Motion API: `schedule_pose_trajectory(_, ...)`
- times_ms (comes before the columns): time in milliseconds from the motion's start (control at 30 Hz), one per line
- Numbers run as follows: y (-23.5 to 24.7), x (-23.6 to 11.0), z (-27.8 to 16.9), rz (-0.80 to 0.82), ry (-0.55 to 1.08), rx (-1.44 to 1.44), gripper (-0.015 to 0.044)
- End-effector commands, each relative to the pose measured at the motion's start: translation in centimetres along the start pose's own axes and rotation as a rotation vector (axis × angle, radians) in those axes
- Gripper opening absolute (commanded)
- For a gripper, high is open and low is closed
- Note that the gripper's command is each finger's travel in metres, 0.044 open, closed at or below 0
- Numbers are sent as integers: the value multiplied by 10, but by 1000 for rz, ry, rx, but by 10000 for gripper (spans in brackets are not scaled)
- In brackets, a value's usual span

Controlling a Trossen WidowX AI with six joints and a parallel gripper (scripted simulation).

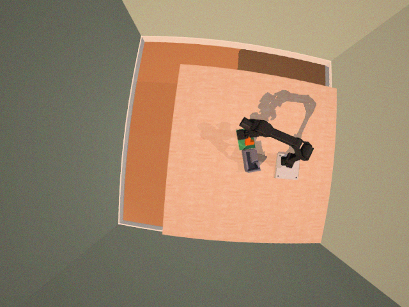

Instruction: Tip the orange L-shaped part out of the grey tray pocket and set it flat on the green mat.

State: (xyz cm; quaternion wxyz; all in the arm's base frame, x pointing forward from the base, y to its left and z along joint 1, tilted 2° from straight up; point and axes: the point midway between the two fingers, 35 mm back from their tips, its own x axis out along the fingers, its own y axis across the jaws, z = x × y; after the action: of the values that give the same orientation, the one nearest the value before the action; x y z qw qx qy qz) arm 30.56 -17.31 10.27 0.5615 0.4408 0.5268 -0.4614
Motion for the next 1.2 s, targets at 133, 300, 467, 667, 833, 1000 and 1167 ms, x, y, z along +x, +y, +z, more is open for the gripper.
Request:
schedule_pose_trajectory(133, 0, 0, 0, 0, 0, 0, 236)
schedule_pose_trajectory(300, 3, -28, 2, 1, 1, -1, 368)
schedule_pose_trajectory(467, 1, -80, 1, 3, 2, -3, 400)
schedule_pose_trajectory(667, 0, -88, 0, 3, 3, -3, 400)
schedule_pose_trajectory(833, 1, -83, 2, 7, -5, -6, 400)
schedule_pose_trajectory(1000, 1, -83, 2, 7, -5, -6, 400)
schedule_pose_trajectory(1167, 1, -83, 2, 7, -5, -6, 400)
